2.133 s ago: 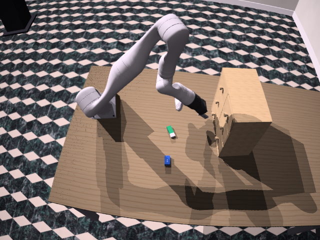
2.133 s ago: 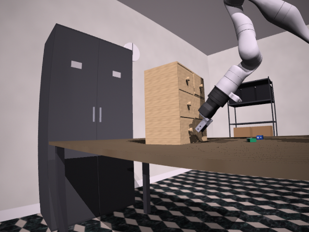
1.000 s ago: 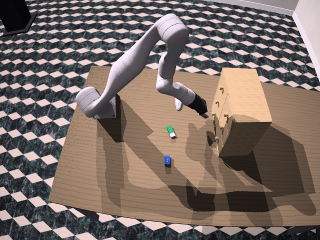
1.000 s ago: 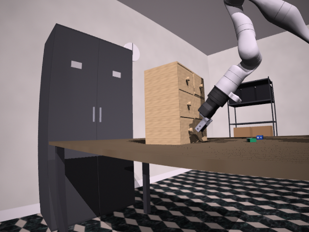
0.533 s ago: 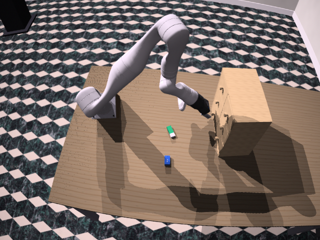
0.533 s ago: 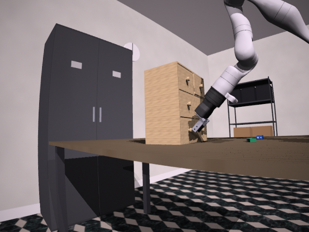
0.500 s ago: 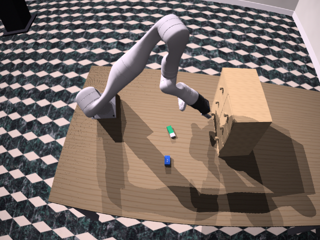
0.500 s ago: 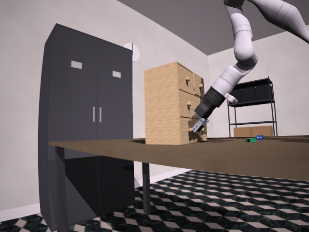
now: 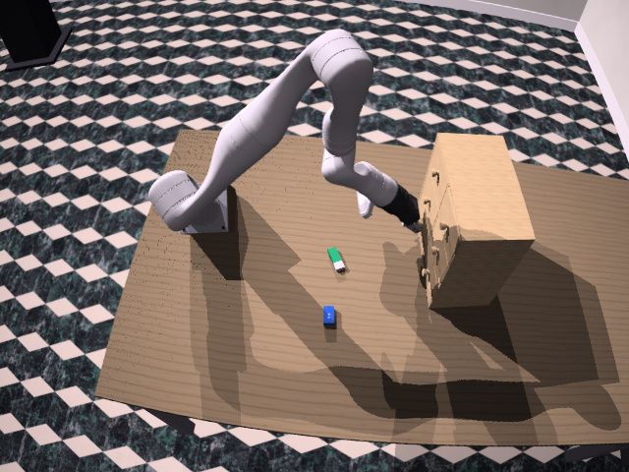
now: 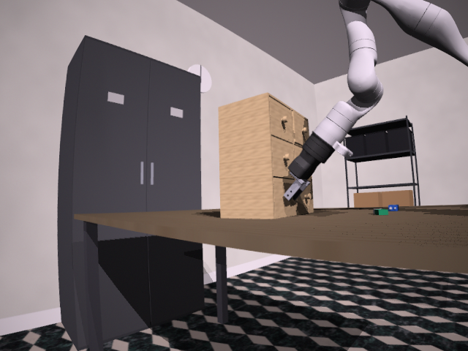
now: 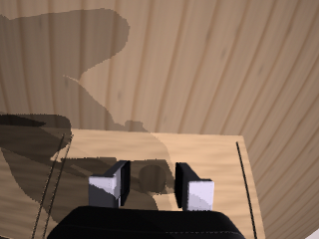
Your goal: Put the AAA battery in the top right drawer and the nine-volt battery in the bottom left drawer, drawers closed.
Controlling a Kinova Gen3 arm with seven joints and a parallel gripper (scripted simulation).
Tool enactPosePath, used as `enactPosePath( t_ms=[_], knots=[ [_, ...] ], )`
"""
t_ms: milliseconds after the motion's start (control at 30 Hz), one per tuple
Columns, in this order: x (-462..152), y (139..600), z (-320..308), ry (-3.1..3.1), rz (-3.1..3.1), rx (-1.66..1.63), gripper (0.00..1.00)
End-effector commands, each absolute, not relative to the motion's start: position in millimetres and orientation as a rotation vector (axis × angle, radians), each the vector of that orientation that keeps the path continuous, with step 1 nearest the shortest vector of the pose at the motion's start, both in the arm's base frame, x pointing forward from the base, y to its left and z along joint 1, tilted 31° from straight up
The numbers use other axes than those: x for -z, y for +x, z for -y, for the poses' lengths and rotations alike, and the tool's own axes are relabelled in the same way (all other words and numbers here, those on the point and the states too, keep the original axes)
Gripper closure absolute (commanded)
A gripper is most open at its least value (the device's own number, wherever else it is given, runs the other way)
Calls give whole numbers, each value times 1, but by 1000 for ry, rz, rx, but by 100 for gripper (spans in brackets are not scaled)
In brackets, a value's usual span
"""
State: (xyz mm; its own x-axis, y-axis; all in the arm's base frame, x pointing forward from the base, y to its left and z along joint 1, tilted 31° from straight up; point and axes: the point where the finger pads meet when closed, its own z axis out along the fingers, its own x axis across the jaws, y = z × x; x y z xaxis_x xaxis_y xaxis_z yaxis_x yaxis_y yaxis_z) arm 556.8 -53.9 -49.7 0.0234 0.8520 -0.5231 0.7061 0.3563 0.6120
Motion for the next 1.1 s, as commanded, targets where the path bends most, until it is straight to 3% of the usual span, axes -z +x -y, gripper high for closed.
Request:
enactPosePath(
  t_ms=[0,767,800,1067],
  knots=[
    [49,558,53,1391,-1720,-207,33],
    [49,559,53,1391,-1720,-207,33],
    [49,559,53,1391,-1720,-207,63],
    [49,559,53,1391,-1720,-207,63]
  ],
)
